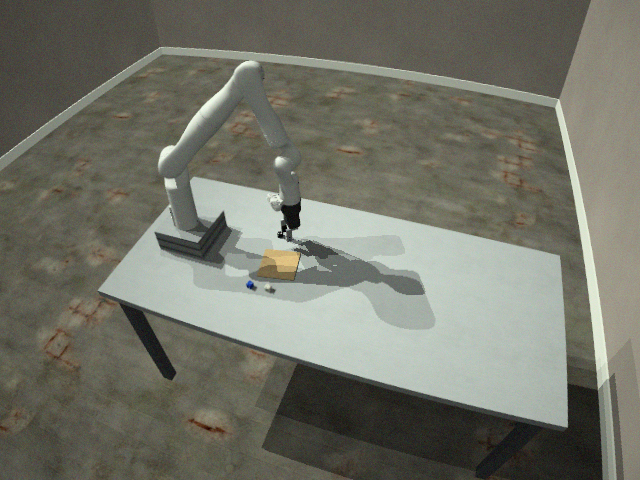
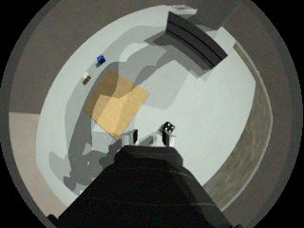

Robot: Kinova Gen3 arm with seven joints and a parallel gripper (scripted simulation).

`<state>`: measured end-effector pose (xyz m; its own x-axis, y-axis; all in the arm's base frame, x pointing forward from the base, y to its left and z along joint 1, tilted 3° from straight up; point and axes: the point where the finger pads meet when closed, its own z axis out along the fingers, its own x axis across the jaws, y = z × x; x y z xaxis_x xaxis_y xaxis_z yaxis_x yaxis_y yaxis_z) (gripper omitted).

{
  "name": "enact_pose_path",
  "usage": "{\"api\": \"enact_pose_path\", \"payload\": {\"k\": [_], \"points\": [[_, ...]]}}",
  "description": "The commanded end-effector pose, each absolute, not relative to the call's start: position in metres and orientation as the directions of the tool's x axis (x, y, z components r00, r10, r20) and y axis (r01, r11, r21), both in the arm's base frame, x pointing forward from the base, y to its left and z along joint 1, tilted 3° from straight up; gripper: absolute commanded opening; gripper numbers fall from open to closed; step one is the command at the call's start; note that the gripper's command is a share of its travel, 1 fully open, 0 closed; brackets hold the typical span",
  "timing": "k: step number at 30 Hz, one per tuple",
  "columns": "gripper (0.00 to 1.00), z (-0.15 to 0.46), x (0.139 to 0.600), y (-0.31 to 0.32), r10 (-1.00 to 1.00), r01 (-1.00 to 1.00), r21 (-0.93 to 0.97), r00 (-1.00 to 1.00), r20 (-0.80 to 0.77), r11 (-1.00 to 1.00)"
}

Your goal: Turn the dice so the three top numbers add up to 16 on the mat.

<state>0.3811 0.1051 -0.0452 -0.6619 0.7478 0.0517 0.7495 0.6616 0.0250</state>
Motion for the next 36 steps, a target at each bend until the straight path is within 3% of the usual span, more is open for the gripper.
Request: {"api": "enact_pose_path", "payload": {"k": [1, 36], "points": [[1.0, -0.043, 0.379, 0.125, 0.724, 0.725, 0.027, -0.688, 0.048, 0.688], [1.0, -0.042, 0.372, 0.155, 0.724, 0.725, 0.027, -0.688, 0.048, 0.688]]}}
